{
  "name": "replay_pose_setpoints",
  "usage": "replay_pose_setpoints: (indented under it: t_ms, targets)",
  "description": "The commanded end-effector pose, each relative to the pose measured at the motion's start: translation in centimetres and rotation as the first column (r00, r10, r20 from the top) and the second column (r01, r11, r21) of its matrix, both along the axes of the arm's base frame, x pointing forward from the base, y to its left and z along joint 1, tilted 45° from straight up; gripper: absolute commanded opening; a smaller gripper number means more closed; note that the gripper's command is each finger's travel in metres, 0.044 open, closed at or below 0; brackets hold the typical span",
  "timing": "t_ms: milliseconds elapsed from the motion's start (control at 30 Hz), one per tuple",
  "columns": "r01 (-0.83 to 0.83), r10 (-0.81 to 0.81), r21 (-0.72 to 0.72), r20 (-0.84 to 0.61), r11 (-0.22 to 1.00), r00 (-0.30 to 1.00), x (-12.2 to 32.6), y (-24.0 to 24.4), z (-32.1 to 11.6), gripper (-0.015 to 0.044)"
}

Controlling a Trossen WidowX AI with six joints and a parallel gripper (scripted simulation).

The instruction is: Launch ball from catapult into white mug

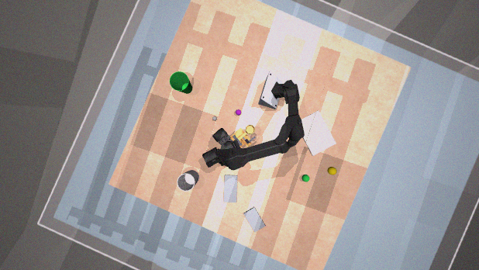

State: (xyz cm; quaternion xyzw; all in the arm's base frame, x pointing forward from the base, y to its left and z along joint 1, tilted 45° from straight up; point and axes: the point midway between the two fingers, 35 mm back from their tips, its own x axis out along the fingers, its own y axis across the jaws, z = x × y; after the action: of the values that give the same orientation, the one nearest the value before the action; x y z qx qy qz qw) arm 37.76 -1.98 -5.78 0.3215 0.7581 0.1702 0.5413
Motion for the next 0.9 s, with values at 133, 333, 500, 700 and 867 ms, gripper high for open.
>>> replay_pose_setpoints:
  t_ms: [133,333,500,700,867]
  targets:
    - [0.007,-0.007,-0.004,0.002,1.0,1.0,-0.1,0.5,-0.7,0.0]
    - [0.008,-0.008,-0.004,0.002,1.0,1.0,-0.3,1.2,-1.4,0.0]
    - [0.009,-0.009,-0.003,0.001,1.0,1.0,-0.4,1.7,-2.0,0.0]
    - [0.009,-0.009,-0.002,0.001,1.0,1.0,-0.7,2.3,-2.7,0.0]
    - [-0.005,0.005,-0.006,0.0,1.0,1.0,-0.8,2.6,-2.7,0.0]
